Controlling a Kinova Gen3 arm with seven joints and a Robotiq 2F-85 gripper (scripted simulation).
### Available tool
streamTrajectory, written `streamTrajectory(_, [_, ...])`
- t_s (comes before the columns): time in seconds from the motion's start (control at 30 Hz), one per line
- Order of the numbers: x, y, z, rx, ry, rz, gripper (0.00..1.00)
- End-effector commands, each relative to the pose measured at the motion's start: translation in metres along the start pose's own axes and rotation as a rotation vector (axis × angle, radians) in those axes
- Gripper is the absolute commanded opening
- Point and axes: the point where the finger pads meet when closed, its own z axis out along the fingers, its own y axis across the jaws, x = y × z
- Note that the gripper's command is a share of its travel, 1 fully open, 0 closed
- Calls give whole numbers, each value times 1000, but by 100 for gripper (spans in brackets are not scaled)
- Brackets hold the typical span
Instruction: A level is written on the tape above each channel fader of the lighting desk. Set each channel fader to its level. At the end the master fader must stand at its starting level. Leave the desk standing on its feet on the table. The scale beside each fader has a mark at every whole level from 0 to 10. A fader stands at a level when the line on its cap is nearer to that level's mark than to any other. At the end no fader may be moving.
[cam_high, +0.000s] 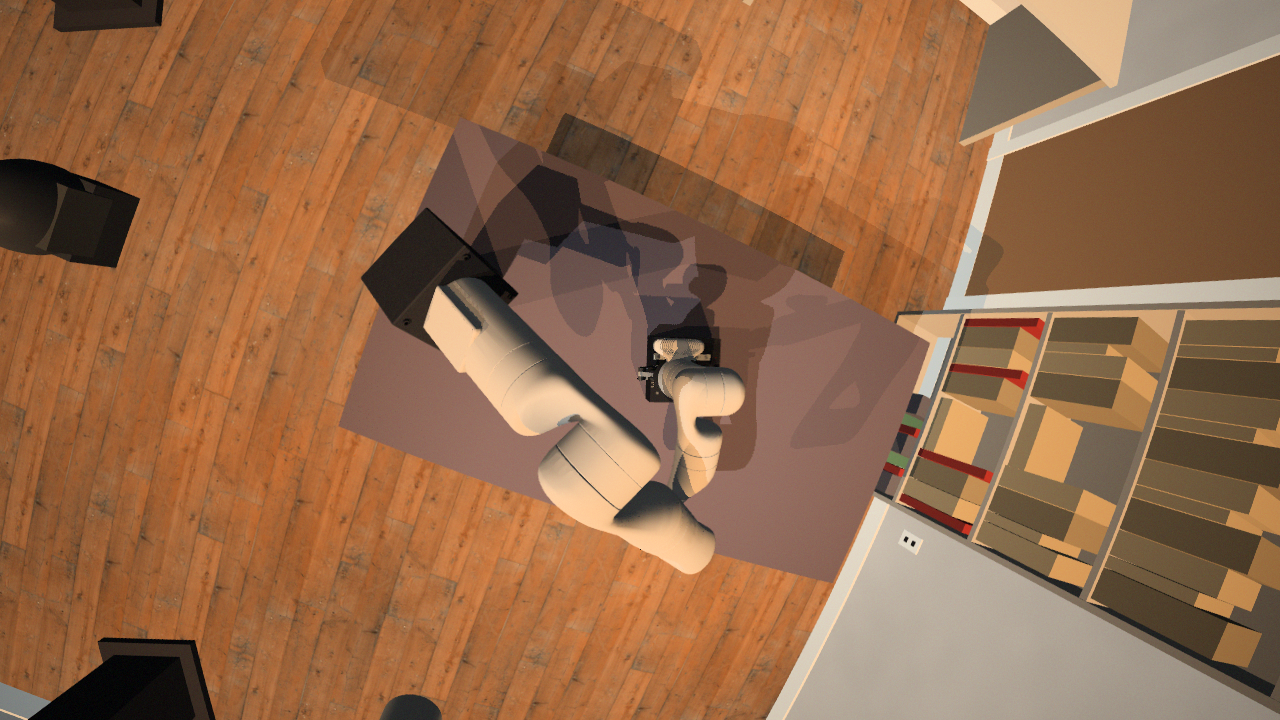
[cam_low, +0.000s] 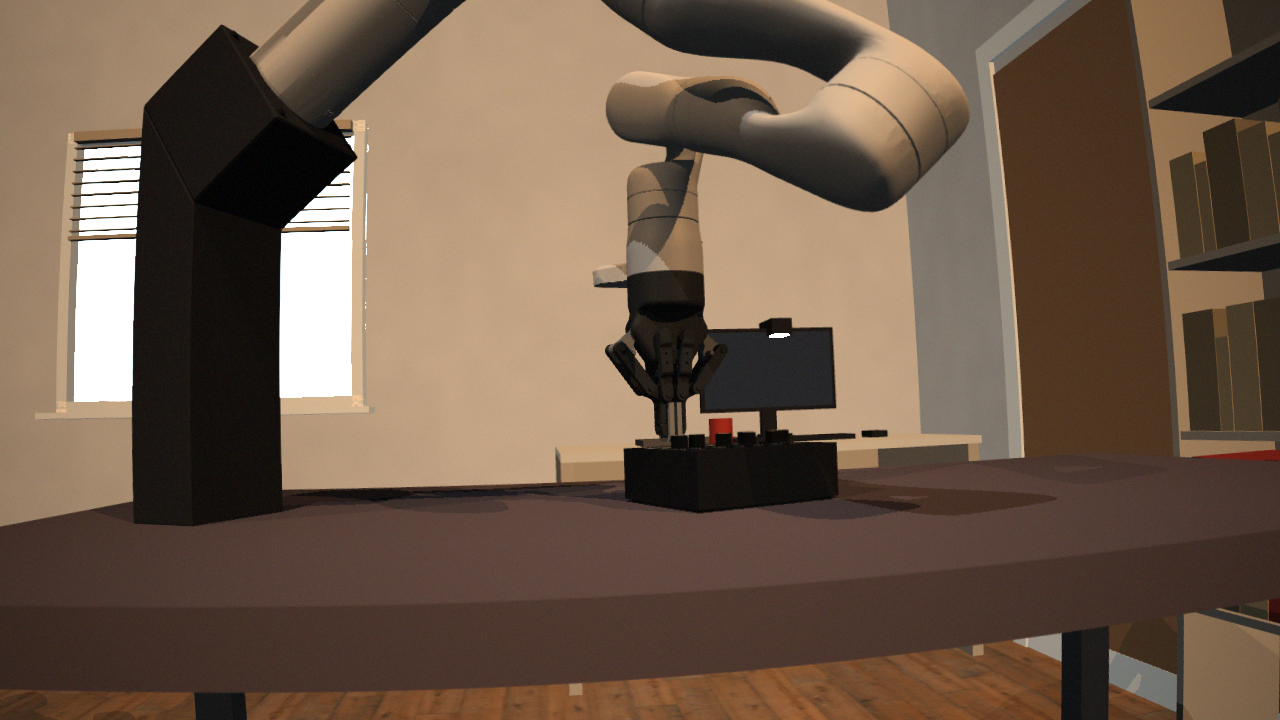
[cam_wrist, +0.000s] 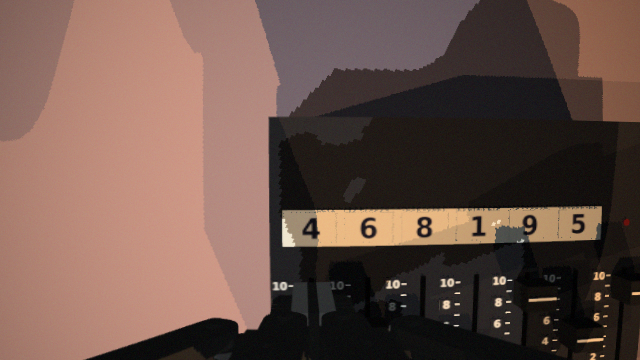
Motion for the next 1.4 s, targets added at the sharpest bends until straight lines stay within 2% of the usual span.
streamTrajectory(0.0, [-3,0,0,0,-3,1,0])
streamTrajectory(1.37, [1,0,0,0,-3,1,0])
